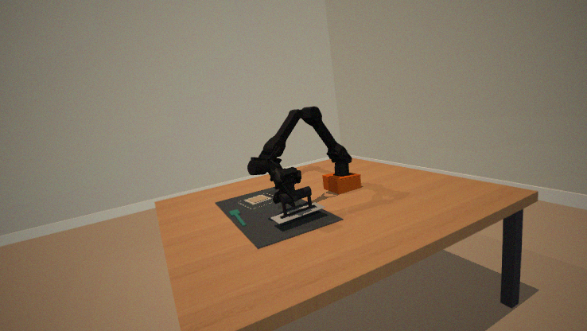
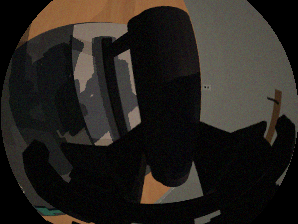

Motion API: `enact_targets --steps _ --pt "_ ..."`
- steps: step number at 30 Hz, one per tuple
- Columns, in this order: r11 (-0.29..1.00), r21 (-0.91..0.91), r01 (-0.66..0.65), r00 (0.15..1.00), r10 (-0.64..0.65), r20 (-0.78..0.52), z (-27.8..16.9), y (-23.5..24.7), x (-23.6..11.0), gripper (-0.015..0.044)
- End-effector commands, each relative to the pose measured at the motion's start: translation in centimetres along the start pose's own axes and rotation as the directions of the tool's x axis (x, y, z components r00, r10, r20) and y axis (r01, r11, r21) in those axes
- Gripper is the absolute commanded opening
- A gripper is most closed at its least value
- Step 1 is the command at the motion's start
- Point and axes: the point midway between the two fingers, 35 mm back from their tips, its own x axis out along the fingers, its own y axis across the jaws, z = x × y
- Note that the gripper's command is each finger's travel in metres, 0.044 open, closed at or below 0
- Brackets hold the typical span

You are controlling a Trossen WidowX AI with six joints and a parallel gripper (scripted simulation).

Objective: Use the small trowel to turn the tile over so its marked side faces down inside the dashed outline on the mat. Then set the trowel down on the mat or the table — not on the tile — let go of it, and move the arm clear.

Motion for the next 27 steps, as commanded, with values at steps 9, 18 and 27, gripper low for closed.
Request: enact_targets --steps 9,18,27 --pt "0.998 -0.049 0.043 0.999 -0.041 0.034 -0.1 -0.8 0.5 0.0" --pt "0.998 -0.049 0.041 0.999 -0.039 0.034 -0.2 0.2 1.4 0.0" --pt "0.998 -0.049 0.038 0.999 -0.037 0.034 -0.4 1.3 2.4 0.0"
